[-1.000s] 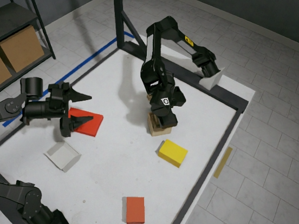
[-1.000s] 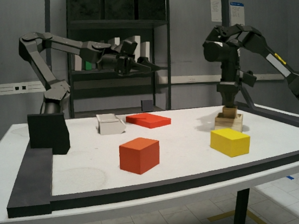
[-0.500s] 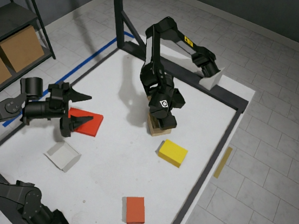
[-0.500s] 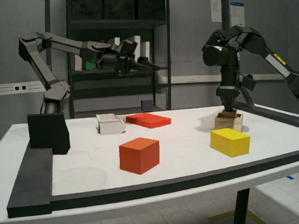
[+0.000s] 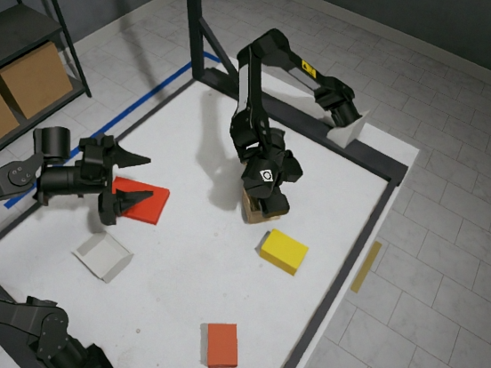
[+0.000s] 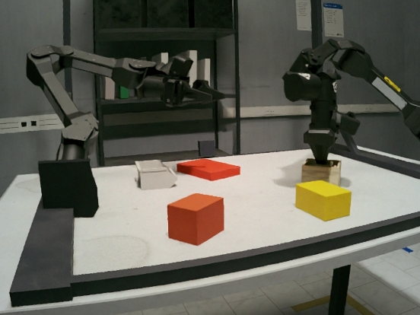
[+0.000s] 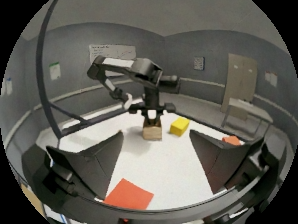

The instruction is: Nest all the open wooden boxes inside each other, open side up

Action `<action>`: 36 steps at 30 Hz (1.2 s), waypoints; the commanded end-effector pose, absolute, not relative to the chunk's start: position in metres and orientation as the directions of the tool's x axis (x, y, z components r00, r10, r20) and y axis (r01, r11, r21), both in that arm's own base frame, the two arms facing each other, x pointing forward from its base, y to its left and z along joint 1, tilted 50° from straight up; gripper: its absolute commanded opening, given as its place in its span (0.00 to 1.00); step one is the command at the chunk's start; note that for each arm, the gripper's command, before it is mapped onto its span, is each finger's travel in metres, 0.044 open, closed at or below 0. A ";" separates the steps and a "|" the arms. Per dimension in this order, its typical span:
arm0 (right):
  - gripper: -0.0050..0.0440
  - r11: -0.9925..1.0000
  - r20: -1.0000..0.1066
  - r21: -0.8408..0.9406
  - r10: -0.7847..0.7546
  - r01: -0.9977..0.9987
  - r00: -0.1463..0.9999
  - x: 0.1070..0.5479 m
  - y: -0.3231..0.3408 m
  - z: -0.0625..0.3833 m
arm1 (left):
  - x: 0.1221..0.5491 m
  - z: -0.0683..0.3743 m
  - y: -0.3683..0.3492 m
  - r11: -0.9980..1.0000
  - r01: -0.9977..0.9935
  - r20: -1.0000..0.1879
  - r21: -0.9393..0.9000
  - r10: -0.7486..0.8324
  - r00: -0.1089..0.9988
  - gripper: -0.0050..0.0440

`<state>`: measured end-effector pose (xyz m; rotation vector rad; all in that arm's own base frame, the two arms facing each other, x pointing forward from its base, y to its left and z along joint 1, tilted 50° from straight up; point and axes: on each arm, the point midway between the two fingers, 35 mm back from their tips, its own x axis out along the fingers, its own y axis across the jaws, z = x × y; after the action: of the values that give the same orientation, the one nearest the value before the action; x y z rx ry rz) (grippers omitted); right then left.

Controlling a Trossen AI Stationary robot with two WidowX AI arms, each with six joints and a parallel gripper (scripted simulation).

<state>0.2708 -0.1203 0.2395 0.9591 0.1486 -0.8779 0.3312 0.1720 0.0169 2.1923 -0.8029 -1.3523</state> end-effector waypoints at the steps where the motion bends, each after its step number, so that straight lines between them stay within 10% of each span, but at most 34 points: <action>1: 0.92 0.268 -0.468 0.658 -0.586 0.704 0.661 0.270 -0.119 0.241 | 0.334 0.020 0.171 -0.740 -0.248 -0.648 0.625 -0.669 0.365 0.44; 36: 0.92 0.268 -0.468 0.658 -0.586 0.704 0.661 0.270 -0.119 0.241 | 0.341 0.010 0.161 -0.746 -0.252 -0.651 0.617 -0.663 0.368 0.44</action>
<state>0.2708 -0.1203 0.2395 0.9591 0.1486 -0.8779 0.3383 0.1581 0.0037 2.1943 -0.7996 -1.3524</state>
